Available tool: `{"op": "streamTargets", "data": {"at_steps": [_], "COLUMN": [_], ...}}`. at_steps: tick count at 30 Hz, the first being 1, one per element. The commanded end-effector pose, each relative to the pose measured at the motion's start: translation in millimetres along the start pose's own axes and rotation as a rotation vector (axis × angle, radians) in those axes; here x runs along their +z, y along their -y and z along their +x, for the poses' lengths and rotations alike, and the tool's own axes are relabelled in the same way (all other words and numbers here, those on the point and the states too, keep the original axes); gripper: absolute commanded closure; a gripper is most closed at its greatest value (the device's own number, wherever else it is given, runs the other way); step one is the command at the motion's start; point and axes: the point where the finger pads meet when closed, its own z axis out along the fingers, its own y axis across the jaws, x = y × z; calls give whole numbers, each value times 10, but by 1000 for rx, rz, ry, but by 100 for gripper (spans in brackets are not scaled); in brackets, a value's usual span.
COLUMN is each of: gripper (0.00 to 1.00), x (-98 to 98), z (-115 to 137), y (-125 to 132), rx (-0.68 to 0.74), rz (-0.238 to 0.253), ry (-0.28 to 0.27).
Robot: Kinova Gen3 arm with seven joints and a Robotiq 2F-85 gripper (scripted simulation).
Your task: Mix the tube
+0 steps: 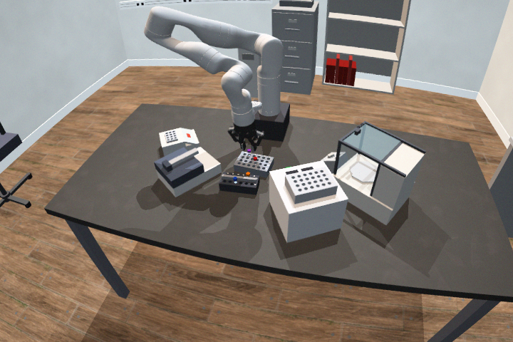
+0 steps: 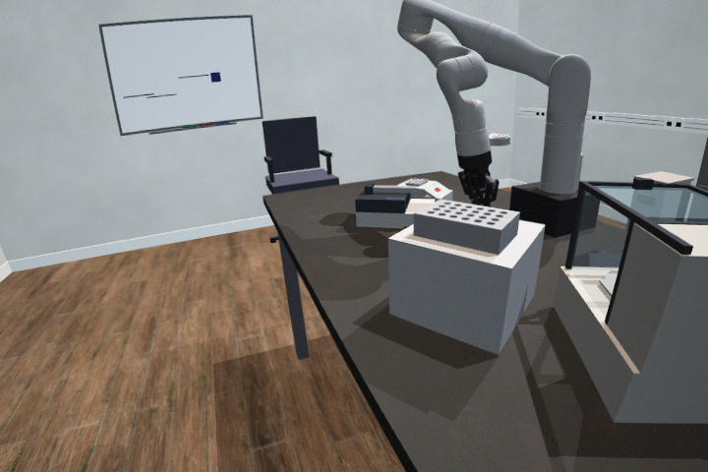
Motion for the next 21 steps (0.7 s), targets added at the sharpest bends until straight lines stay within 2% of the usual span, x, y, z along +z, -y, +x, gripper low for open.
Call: {"op": "streamTargets", "data": {"at_steps": [1,21], "gripper": [58,58], "x": [1,47], "z": [-3,-13], "y": [1,0], "rx": [0,0], "rz": [0,0], "ry": [1,1]}}
